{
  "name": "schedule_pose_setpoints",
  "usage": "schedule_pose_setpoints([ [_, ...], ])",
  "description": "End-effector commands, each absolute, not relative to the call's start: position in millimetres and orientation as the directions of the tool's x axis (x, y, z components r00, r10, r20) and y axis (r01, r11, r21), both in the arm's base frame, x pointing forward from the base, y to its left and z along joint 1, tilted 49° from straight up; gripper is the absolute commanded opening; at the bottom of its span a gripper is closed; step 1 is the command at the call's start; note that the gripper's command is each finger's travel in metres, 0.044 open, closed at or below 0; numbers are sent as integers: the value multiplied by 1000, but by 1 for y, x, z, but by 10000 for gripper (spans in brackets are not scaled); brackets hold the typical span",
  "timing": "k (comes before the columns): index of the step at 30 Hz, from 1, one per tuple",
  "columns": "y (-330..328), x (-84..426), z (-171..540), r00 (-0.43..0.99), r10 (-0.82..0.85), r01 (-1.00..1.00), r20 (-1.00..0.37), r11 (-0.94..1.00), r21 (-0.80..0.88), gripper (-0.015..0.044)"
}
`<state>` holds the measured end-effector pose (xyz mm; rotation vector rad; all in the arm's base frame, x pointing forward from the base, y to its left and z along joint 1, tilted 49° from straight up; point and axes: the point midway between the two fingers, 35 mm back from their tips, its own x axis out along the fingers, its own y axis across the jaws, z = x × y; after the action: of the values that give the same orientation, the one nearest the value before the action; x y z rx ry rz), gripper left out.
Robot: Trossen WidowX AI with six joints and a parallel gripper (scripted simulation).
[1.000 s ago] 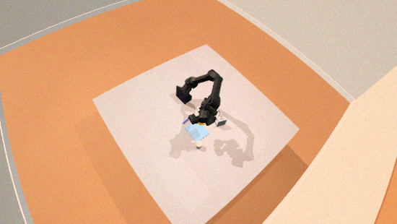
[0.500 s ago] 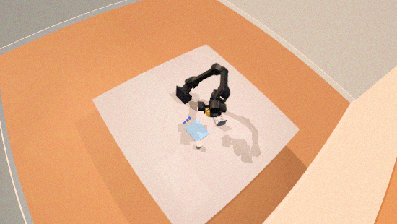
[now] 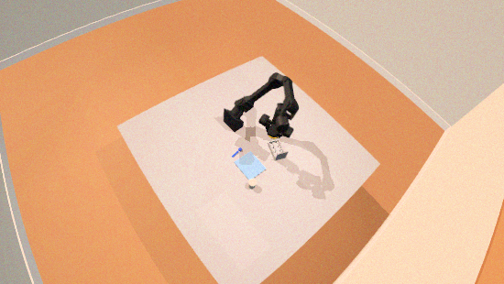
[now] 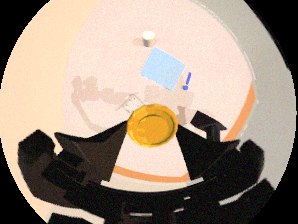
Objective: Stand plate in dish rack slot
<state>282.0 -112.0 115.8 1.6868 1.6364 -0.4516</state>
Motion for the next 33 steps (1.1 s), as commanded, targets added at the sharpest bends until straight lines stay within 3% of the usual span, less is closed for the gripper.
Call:
schedule_pose_setpoints([
  [1, -97, 275, 127, 130, 710, 984, -692, -8, 176, 0],
  [19, -36, 238, 166, 145, 716, 882, -683, -407, -239, 0],
  [26, -34, 237, 163, 135, 708, 885, -693, -401, -237, 0],
  [33, -24, 233, 137, 53, 603, 937, -796, -305, -169, 0],
])
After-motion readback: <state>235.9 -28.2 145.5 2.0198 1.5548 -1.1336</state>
